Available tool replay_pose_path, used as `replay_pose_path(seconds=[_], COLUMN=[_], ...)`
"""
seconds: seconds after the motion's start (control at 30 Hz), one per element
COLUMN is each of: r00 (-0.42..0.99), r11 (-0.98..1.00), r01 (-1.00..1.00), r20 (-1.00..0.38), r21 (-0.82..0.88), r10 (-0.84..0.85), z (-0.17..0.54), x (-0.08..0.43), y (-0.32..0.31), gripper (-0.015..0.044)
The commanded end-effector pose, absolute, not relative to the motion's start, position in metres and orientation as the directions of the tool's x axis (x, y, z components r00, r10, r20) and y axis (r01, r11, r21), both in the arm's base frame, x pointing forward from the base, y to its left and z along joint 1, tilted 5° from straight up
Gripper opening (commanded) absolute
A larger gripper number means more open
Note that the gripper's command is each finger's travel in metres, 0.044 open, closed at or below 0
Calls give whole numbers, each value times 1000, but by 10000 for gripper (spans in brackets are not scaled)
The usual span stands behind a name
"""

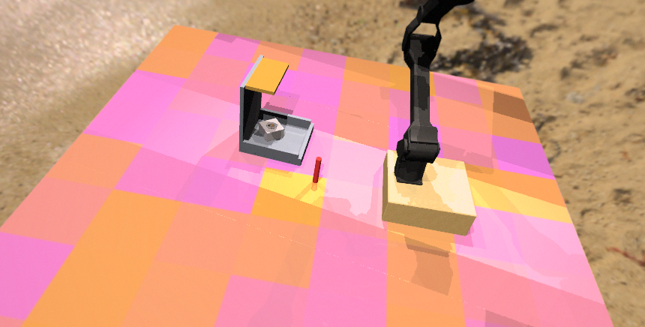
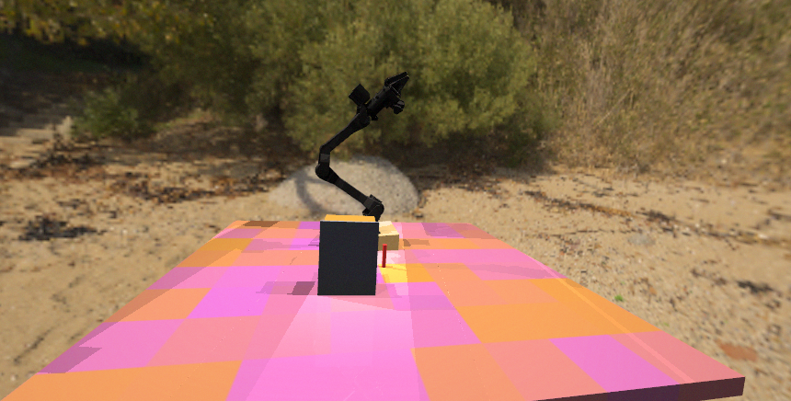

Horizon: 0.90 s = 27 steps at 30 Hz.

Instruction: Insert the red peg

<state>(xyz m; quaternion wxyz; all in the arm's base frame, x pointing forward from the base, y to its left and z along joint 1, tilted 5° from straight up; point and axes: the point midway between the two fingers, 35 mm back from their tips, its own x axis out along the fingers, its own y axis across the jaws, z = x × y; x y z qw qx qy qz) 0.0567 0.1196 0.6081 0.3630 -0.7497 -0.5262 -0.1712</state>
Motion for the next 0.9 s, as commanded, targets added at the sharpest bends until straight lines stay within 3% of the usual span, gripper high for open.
replay_pose_path(seconds=[0.0, 0.87], r00=[388, 469], r11=[-181, 109], r01=[913, 655], r20=[638, 516], r21=[-367, -748], r10=[665, 717], z=[608, 557], x=[57, 80], y=[120, 164], gripper=[426, 440])
